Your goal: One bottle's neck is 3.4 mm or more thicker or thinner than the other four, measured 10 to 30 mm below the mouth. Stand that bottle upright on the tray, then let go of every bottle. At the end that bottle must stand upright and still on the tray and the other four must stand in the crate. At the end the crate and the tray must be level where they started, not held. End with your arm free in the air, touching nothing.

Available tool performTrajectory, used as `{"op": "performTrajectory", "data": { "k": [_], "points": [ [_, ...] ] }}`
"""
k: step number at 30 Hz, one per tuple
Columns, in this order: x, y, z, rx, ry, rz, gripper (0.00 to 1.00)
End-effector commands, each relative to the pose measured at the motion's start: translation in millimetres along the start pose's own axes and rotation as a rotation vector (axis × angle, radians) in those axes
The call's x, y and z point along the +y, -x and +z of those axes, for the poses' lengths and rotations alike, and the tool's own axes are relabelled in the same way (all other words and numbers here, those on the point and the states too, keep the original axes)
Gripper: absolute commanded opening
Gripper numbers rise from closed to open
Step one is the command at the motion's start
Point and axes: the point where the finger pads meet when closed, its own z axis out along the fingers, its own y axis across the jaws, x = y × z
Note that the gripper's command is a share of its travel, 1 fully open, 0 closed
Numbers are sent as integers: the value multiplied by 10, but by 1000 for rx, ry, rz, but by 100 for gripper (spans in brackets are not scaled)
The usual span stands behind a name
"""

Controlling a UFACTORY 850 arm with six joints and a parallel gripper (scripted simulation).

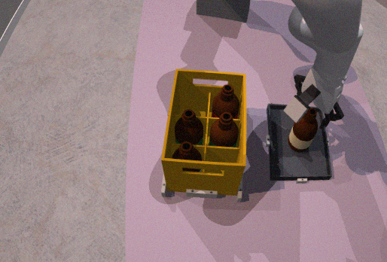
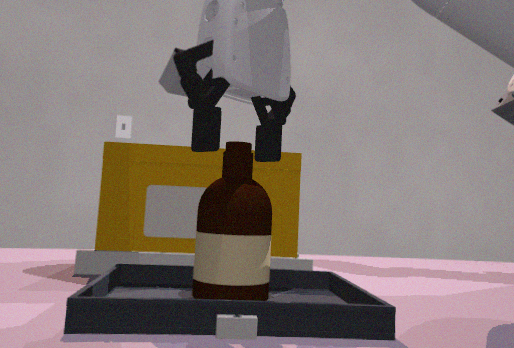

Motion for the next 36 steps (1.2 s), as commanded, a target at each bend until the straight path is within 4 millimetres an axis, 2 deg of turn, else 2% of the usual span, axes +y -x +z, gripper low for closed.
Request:
{"op": "performTrajectory", "data": {
  "k": [1,17,25,36],
  "points": [
    [-4,0,-3,0,-1,0,100],
    [-4,0,-71,0,-1,0,100],
    [-4,0,-177,0,-1,0,100],
    [-4,0,-457,0,-1,0,100]
  ]
}}
